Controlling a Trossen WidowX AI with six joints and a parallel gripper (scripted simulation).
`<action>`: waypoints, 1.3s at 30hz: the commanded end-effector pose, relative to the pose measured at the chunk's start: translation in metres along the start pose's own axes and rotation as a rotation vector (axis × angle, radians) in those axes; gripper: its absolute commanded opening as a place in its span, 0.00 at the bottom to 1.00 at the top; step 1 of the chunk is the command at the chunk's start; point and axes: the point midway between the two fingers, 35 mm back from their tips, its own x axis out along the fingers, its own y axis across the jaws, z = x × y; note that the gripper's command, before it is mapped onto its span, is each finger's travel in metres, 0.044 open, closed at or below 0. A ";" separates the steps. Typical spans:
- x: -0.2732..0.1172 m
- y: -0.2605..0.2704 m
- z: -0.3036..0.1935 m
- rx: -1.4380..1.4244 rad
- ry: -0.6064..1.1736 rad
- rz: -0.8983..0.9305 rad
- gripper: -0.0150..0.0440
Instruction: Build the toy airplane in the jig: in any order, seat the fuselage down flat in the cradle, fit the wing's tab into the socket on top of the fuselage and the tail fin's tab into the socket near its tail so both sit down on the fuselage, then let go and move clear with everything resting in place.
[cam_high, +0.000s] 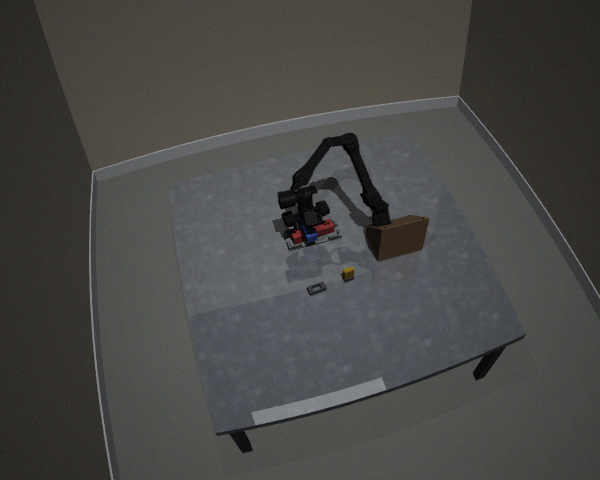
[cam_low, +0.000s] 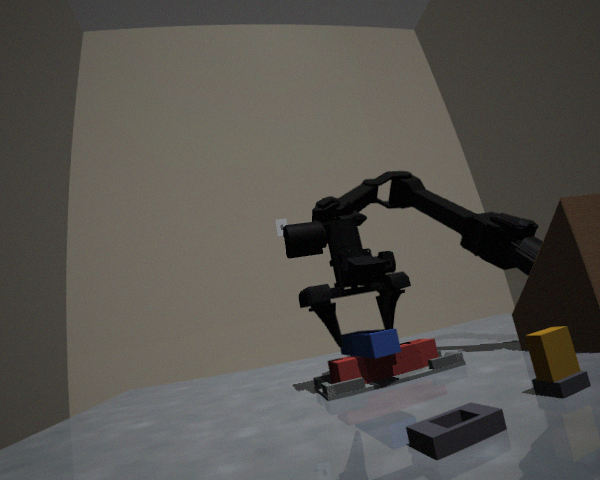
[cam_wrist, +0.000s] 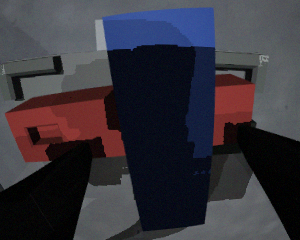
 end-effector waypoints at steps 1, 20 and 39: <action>-0.023 -0.004 0.001 0.000 -0.003 -0.006 1.00; -0.084 -0.005 0.002 0.749 -0.001 -0.006 1.00; -0.083 -0.005 0.001 1.602 -0.004 -0.006 1.00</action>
